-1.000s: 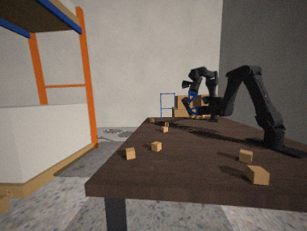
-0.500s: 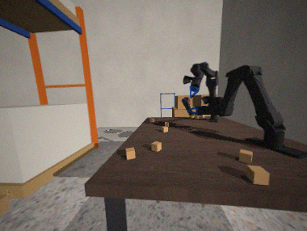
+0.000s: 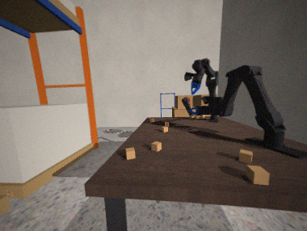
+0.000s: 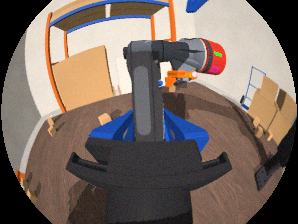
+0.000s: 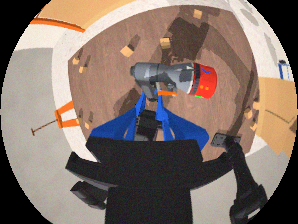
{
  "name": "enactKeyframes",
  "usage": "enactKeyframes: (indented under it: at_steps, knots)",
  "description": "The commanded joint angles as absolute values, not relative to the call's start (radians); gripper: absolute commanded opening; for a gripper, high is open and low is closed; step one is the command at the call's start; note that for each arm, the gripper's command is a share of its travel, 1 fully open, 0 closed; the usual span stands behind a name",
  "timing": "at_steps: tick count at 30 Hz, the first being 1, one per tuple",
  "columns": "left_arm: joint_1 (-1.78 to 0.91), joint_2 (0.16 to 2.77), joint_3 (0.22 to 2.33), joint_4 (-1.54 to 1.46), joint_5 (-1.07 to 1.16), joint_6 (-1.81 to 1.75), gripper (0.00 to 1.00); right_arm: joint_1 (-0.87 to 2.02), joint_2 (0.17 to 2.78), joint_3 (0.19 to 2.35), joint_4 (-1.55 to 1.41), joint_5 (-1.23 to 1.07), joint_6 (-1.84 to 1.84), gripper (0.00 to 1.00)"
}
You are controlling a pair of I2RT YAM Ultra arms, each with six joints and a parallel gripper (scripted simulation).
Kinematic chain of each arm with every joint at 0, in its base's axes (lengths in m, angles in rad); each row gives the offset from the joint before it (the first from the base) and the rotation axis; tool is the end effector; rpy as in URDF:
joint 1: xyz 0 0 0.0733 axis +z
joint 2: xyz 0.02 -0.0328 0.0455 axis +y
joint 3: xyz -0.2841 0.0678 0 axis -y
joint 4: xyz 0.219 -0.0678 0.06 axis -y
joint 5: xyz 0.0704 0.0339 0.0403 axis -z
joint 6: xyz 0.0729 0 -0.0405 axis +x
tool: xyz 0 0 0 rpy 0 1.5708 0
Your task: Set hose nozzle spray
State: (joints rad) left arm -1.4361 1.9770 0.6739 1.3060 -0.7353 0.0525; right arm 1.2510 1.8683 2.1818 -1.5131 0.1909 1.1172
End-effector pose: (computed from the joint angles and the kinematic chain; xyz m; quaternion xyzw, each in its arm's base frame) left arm 0.0996 -0.3624 0.1846 0.2592 0.6571 -0.2261 0.6708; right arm 0.1204 0.3229 0.3827 -0.0479 0.9773 0.1348 0.1560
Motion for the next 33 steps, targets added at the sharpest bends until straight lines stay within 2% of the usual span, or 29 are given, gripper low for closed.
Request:
enactKeyframes:
  at_steps: [1, 13, 15, 33]
  knots:
    - [-1.441, 1.936, 0.705, 1.385, -0.732, 0.046, 0.36, 1.243, 1.856, 2.229, -1.546, 0.211, 1.123, 0.37]
    - [-1.441, 1.936, 0.705, 1.385, -0.732, 0.046, 0.36, 1.241, 1.870, 2.240, -1.551, 0.213, 1.121, 0.37]
    - [-1.441, 1.936, 0.705, 1.385, -0.732, 0.046, 0.36, 1.218, 1.834, 2.163, -1.510, 0.216, 1.093, 0.37]
    - [-1.441, 1.936, 0.705, 1.385, -0.732, 0.046, 0.36, 1.000, 1.683, 1.977, -1.207, 0.170, 0.866, 0.37]
